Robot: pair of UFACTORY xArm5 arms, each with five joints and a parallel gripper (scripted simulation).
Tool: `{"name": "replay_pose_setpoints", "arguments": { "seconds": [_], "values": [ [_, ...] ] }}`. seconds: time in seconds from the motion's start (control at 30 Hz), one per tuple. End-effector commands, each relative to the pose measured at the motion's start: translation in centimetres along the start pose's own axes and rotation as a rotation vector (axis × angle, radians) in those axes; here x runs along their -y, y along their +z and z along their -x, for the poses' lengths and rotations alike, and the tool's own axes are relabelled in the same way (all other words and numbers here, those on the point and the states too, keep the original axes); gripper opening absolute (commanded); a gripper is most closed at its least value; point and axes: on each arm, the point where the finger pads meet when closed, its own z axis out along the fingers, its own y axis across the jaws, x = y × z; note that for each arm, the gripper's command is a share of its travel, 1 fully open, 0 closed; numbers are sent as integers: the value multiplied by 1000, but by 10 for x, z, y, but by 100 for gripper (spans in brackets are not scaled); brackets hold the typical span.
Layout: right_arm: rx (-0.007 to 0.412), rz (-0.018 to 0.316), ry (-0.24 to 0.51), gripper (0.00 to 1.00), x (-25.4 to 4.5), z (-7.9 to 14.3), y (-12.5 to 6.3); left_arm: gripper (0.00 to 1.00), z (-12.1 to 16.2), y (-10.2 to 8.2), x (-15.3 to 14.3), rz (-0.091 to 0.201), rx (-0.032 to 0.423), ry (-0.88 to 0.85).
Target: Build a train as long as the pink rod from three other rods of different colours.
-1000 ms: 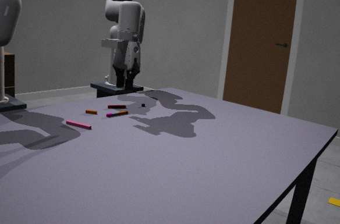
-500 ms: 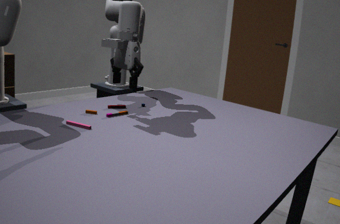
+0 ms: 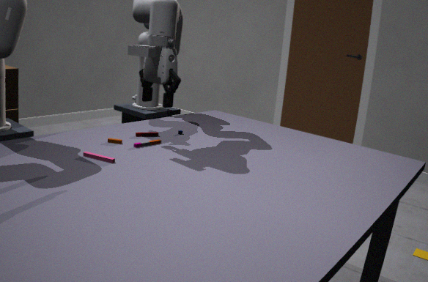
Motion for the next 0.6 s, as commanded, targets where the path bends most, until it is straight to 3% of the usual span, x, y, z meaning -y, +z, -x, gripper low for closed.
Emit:
{"name": "replay_pose_setpoints", "arguments": {
  "seconds": [0.0,0.17,0.57],
  "values": [
    [-5,0,0,100,0,-1,-2,100,-1,-19,1,-5,-4,0],
    [-5,0,0,100,0,-1,-2,100,-1,-45,1,-5,-4,0],
    [-5,0,0,100,0,-1,-2,100,-1,-75,1,-5,-4,0]
  ]
}}
